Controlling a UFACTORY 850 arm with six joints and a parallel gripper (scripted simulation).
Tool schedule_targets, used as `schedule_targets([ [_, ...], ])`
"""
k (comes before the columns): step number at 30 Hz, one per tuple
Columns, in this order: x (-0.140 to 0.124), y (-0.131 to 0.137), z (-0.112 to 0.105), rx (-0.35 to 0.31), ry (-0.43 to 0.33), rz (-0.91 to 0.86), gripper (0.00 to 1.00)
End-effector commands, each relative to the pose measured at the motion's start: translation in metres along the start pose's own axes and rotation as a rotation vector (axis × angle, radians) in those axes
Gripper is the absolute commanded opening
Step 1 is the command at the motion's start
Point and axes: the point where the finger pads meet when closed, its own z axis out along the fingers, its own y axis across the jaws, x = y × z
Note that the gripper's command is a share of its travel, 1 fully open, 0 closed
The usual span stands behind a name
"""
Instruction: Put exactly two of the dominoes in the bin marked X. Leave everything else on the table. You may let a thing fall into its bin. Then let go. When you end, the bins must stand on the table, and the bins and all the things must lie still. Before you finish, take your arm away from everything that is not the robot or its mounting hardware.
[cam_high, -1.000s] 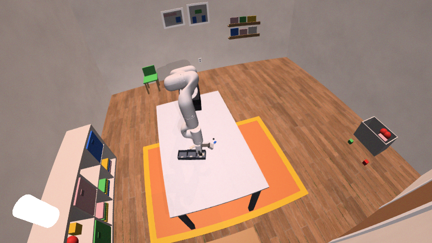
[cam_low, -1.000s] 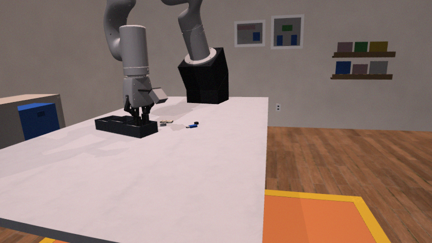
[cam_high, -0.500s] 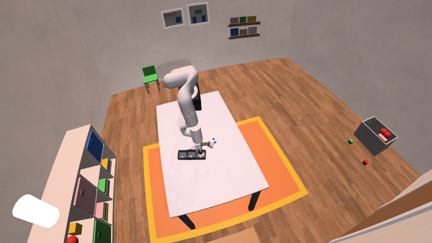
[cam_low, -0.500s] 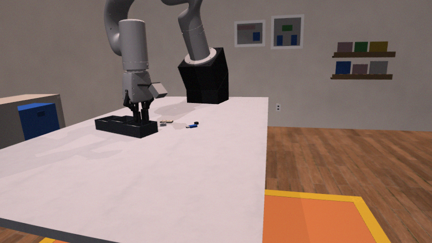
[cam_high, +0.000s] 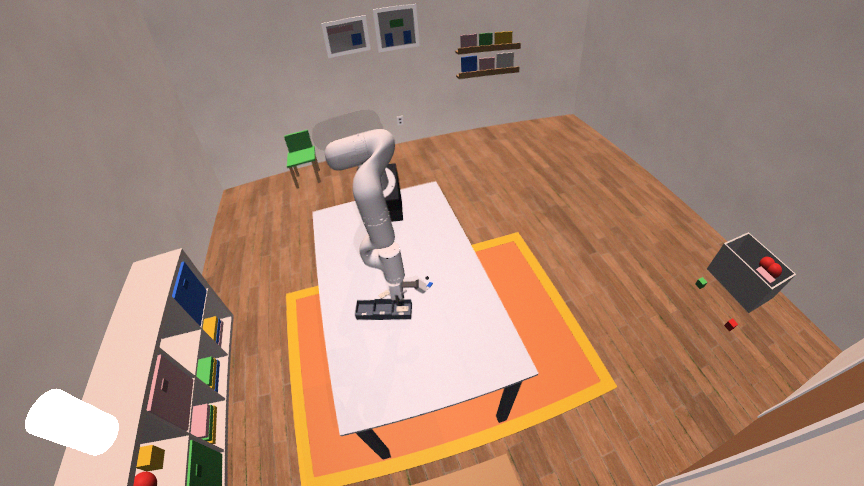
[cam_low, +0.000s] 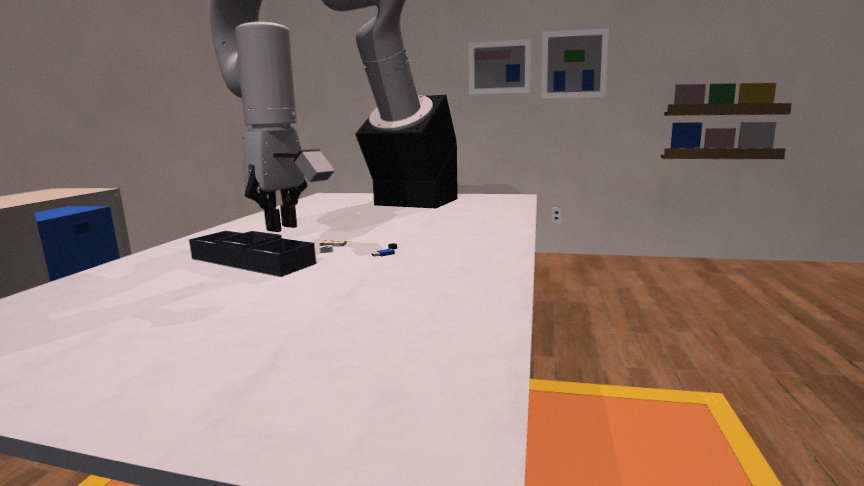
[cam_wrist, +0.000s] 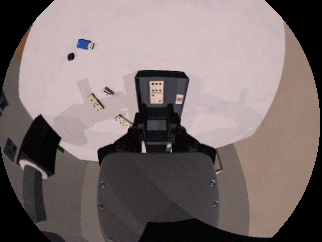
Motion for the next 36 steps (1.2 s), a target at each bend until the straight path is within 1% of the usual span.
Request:
schedule_targets([
  [1,-0.001,-0.007,-0.001,-0.001,-0.001,-0.05,0.41],
  [2,-0.002,-0.016,-0.001,-0.001,-0.001,-0.1,0.41],
  [4,-0.002,-0.016,-0.001,-0.001,-0.001,-0.1,0.41],
  [6,-0.005,-0.032,-0.001,-0.001,-0.001,-0.2,0.41],
  [12,-0.013,-0.082,-0.001,0.0,-0.002,-0.374,0.41],
  [19,-0.022,-0.139,-0.001,0.0,-0.001,-0.383,0.41],
  [21,-0.022,-0.139,-0.001,0.0,-0.001,-0.383,0.41],
  [23,-0.024,-0.156,-0.002,0.0,-0.001,-0.383,0.41],
  [26,-0.025,-0.161,-0.002,0.0,-0.001,-0.383,0.41],
  [36,-0.025,-0.158,-0.002,0.0,-0.001,-0.383,0.41],
])
